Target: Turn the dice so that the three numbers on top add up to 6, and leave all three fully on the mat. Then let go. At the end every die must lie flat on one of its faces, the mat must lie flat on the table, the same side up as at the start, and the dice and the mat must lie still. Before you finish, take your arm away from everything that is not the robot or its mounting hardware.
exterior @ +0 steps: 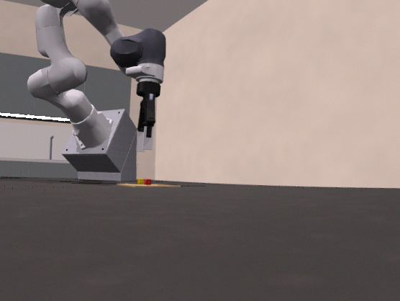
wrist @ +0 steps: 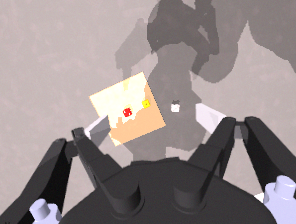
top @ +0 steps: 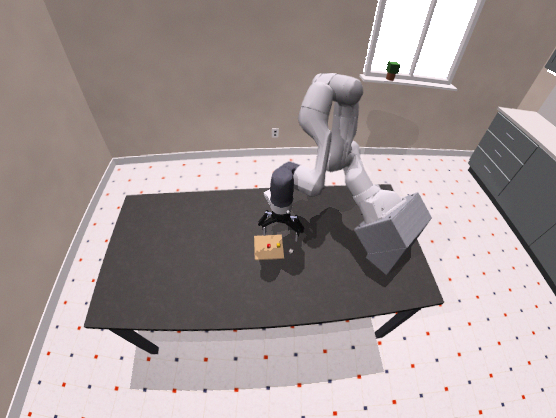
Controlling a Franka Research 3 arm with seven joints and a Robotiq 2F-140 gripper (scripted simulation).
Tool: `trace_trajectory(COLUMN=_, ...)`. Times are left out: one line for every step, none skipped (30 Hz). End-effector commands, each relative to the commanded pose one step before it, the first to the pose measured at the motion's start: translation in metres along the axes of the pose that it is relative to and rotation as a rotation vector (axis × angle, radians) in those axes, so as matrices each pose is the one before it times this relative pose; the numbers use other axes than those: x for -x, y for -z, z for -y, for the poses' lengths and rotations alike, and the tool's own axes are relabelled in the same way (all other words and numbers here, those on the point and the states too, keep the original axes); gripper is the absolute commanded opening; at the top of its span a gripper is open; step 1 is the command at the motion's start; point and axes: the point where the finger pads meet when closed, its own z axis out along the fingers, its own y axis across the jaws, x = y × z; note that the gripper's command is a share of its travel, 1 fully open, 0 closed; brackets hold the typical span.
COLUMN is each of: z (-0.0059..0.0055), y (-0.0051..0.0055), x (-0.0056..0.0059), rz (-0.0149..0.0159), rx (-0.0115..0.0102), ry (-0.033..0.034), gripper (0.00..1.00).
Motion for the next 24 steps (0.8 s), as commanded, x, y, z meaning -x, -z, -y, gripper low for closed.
trace_trajectory(z=-0.00362, y=-0.00135, x=-0.0026, rz=-0.0061, rx=0.0012, ry=0.17414, gripper=1.0)
trace_trajectory(z=-0.00091, y=-0.00019, x=0.00026, rz=0.00004, rx=-0.00025, ry=0.02253, gripper=1.0)
trace_trajectory(z=-0.00094, y=-0.00019, x=0.0003, rz=0.00006, rx=-0.00028, ry=0.0234, gripper=1.0)
trace_trajectory(z=-0.00091, y=-0.00019, x=0.00032, rz=0.00008, rx=-0.0003, ry=0.02299, gripper=1.0)
trace_trajectory(z=-0.00044, y=-0.00009, x=0.00017, rz=0.00005, rx=-0.00015, ry=0.01123, gripper=1.0)
trace_trajectory(z=-0.00124, y=-0.00025, x=0.0005, rz=0.00015, rx=-0.00046, ry=0.03171, gripper=1.0)
trace_trajectory(z=-0.00083, y=-0.00017, x=0.00037, rz=0.00012, rx=-0.00033, ry=0.02142, gripper=1.0)
trace_trajectory(z=-0.0009, y=-0.00018, x=0.00043, rz=0.00015, rx=-0.00039, ry=0.02344, gripper=1.0)
trace_trajectory(z=-0.0009, y=-0.00018, x=0.00046, rz=0.00017, rx=-0.00042, ry=0.02374, gripper=1.0)
trace_trajectory(z=-0.00084, y=-0.00017, x=0.00047, rz=0.00018, rx=-0.00042, ry=0.02252, gripper=1.0)
trace_trajectory(z=-0.00084, y=-0.00016, x=0.0005, rz=0.0002, rx=-0.00045, ry=0.02263, gripper=1.0)
trace_trajectory(z=-0.00082, y=-0.00016, x=0.00052, rz=0.00021, rx=-0.00048, ry=0.0226, gripper=1.0)
trace_trajectory(z=0.0, y=0.0, x=0.0, rz=0.0, rx=0.0, ry=0.0, gripper=1.0)
trace_trajectory(z=0.0, y=0.0, x=0.0, rz=0.0, rx=0.0, ry=0.0, gripper=1.0)
trace_trajectory(z=-0.00126, y=-0.00024, x=0.00085, rz=0.00036, rx=-0.0008, ry=0.03528, gripper=1.0)
trace_trajectory(z=-0.00137, y=-0.00026, x=0.00101, rz=0.00043, rx=-0.00096, ry=0.0391, gripper=1.0)
trace_trajectory(z=-0.00081, y=-0.00016, x=0.00066, rz=0.00028, rx=-0.00063, ry=0.02398, gripper=1.0)
trace_trajectory(z=-0.00074, y=-0.00014, x=0.00064, rz=0.00027, rx=-0.00061, ry=0.02227, gripper=1.0)
trace_trajectory(z=-0.00071, y=-0.00014, x=0.00065, rz=0.00027, rx=-0.00063, ry=0.0218, gripper=1.0)
trace_trajectory(z=-0.00072, y=-0.00014, x=0.0007, rz=0.00029, rx=-0.00068, ry=0.02273, gripper=1.0)
trace_trajectory(z=-0.0007, y=-0.00013, x=0.00072, rz=0.00029, rx=-0.00071, ry=0.02259, gripper=1.0)
trace_trajectory(z=-0.00068, y=-0.00013, x=0.00074, rz=0.0003, rx=-0.00074, ry=0.02266, gripper=1.0)
trace_trajectory(z=-0.00052, y=-0.0001, x=0.00059, rz=0.00024, rx=-0.0006, ry=0.01763, gripper=1.0)
trace_trajectory(z=-0.00071, y=-0.00014, x=0.00085, rz=0.00034, rx=-0.00088, ry=0.02485, gripper=1.0)
